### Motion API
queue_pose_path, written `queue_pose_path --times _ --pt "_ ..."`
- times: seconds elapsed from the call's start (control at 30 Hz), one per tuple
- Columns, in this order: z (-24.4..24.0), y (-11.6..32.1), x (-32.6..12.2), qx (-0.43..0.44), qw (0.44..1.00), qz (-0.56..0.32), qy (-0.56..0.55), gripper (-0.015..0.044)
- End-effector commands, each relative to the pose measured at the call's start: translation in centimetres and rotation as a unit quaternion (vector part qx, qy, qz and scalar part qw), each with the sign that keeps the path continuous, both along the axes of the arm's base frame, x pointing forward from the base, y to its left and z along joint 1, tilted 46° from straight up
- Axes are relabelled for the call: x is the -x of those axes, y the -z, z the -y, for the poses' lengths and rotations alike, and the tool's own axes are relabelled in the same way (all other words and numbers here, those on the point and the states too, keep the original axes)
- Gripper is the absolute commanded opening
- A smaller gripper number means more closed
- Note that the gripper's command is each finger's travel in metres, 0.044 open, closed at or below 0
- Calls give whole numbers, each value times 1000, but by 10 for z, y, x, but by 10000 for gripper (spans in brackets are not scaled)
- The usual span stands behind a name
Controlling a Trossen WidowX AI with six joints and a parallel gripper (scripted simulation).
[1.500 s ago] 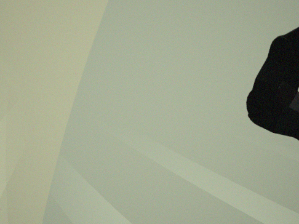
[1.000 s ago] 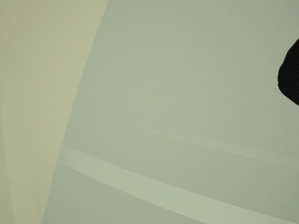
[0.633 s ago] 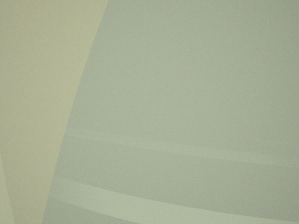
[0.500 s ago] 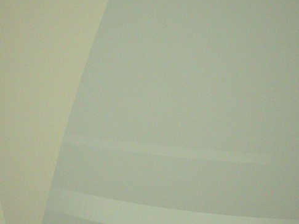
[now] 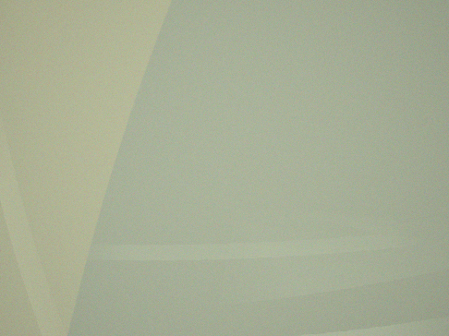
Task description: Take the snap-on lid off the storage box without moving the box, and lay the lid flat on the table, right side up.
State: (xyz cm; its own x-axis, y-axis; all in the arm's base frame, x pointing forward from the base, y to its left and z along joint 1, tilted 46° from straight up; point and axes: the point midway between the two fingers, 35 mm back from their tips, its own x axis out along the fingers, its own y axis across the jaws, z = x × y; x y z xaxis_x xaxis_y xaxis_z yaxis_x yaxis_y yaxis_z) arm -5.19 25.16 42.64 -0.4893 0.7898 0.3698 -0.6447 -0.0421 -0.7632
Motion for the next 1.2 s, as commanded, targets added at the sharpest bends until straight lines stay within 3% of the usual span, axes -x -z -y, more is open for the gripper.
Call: queue_pose_path --times 0.0,0.23,0.47,0.57,0.8,0.87,1.13,1.17 --pt "-27 23 -40 74 995 -59 36 235" --pt "-50 61 -113 170 964 -180 98 235" --pt "-42 119 -217 252 870 -385 176 235" --pt "-36 132 -238 260 842 -434 187 235" --pt "16 201 -324 262 668 -663 215 235" --pt "23 209 -331 258 646 -685 215 235" --pt "120 297 -386 148 365 -903 174 235" --pt "123 299 -387 144 358 -906 172 235"
